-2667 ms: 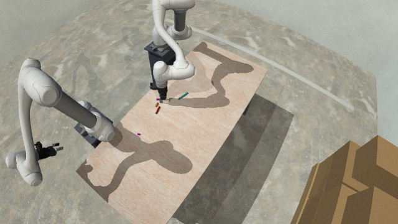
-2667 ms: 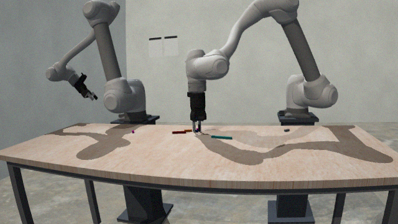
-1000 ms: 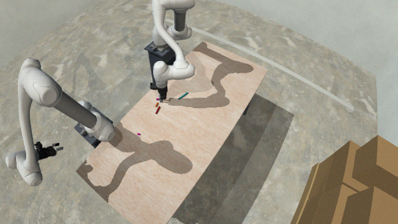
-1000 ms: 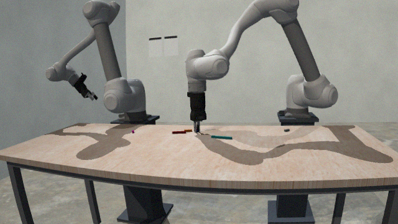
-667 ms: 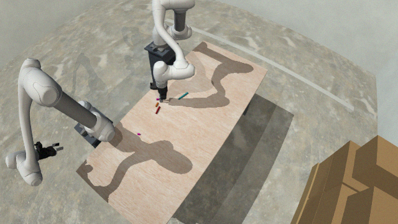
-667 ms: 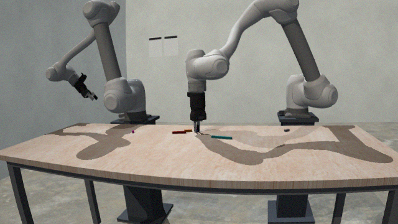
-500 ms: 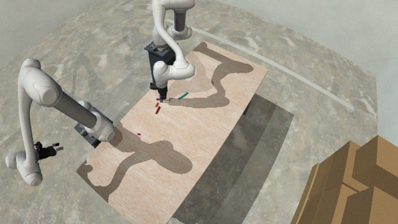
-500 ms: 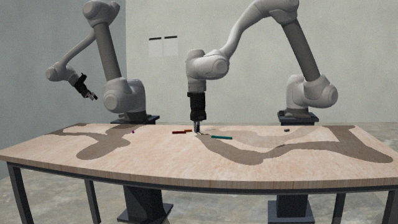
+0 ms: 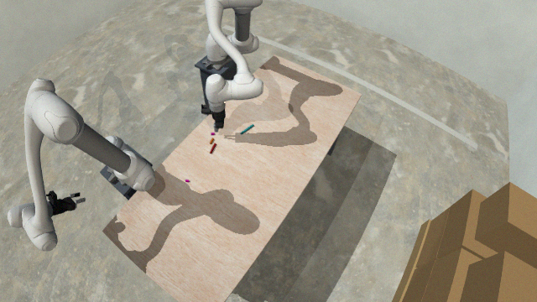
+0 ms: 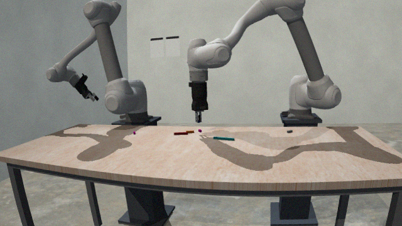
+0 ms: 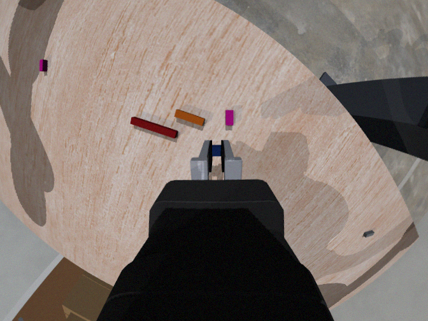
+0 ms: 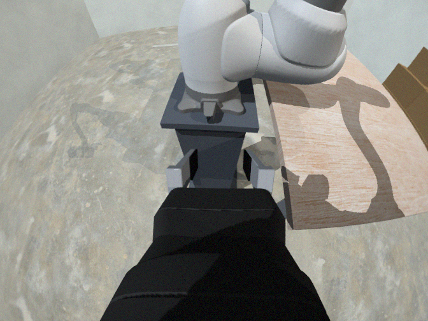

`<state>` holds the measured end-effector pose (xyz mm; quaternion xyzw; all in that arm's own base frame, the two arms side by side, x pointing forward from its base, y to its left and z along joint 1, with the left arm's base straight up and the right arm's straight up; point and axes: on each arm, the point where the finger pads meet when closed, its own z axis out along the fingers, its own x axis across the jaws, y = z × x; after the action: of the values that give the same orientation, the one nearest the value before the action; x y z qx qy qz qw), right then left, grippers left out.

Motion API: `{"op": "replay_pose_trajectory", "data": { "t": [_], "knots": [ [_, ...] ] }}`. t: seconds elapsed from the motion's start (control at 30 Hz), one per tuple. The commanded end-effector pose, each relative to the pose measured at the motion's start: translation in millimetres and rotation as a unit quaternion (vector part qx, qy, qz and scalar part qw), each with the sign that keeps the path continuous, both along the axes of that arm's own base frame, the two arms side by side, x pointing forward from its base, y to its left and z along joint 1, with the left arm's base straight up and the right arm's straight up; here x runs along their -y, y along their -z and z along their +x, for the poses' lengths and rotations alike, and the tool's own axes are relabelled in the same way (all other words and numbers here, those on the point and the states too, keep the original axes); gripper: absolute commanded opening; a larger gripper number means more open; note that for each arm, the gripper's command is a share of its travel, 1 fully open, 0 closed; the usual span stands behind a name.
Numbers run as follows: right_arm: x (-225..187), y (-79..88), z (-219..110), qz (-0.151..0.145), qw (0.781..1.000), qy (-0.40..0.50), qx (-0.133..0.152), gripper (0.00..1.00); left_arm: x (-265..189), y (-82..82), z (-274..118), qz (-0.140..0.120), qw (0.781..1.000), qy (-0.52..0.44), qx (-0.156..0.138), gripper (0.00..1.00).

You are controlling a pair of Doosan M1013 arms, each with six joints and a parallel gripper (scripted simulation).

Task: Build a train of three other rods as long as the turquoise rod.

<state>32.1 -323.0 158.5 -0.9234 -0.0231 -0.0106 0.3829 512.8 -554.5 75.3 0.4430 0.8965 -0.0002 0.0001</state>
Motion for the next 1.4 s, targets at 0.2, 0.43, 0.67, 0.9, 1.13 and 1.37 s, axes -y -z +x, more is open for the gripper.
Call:
{"op": "replay_pose_trajectory", "data": {
  "t": [0.2,0.43,0.67,0.9,1.13,1.37],
  "knots": [
    [0,-0.3,0,0.0,1.0,0.0,0.0,1.0,0,-42.5,0,0.0,1.0,0.0,0.001,0.24],
    [0,-0.3,0,0.0,1.0,0.0,0.0,1.0,0,-46.3,0,0.0,1.0,0.0,0.001,0.24],
    [0,-0.3,0,0.0,1.0,0.0,0.0,1.0,9,-49.1,32,0.0,1.0,-0.013,0.001,0.24],
    [0,-0.3,0,0.0,1.0,0.0,0.0,1.0,21,-53.3,102,0.0,0.999,-0.041,0.001,0.24],
    [0,-0.3,0,0.0,1.0,0.0,0.0,1.0,25,-55.0,182,0.0,0.997,-0.073,0.001,0.24],
    [0,-0.3,0,0.0,1.0,0.0,0.0,1.0,18,-53.7,254,0.0,0.995,-0.104,0.001,0.24]
  ]
}}
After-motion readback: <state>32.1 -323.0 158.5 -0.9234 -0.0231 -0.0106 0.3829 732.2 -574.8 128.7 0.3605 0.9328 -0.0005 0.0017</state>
